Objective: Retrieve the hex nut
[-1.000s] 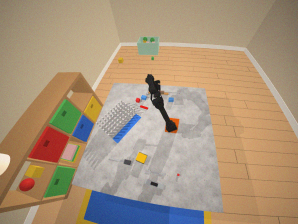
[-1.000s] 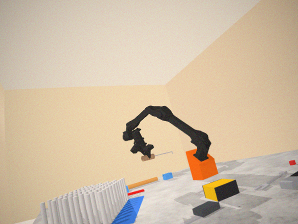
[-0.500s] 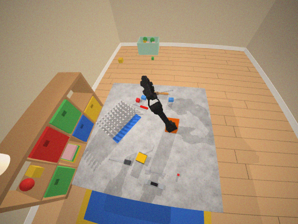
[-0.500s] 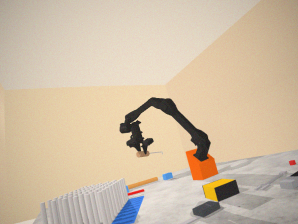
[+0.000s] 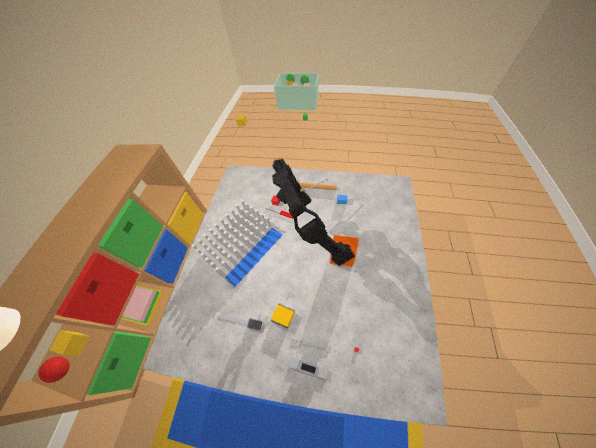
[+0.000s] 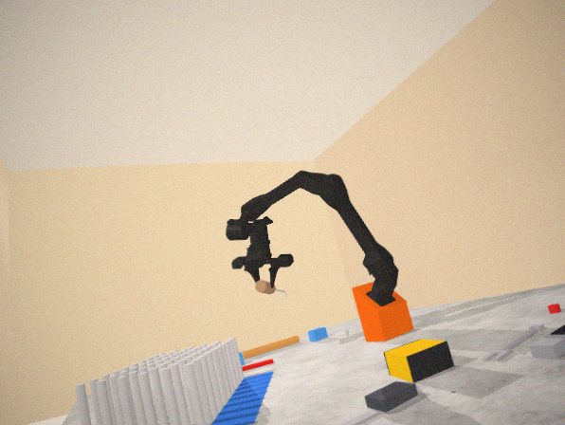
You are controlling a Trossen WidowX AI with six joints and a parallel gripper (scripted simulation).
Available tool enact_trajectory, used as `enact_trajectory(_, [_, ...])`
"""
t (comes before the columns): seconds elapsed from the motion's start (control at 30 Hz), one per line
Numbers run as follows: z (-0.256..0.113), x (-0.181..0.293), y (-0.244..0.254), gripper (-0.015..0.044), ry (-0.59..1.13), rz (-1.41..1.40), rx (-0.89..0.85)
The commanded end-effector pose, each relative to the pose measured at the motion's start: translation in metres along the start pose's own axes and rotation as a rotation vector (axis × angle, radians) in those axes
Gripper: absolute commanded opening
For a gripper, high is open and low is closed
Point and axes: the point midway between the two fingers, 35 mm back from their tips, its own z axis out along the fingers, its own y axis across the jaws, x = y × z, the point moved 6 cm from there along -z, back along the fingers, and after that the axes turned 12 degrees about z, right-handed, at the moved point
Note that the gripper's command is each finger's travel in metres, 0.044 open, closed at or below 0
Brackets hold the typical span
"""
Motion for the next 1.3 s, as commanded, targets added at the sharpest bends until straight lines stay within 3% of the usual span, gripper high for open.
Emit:
enact_trajectory(0.0, [-0.013, -0.015, 0.012, 0.0000, -0.043, -0.114, 0.038])
enact_trajectory(1.27, [-0.064, -0.111, 0.163, 0.0000, -0.368, -1.136, 0.362])
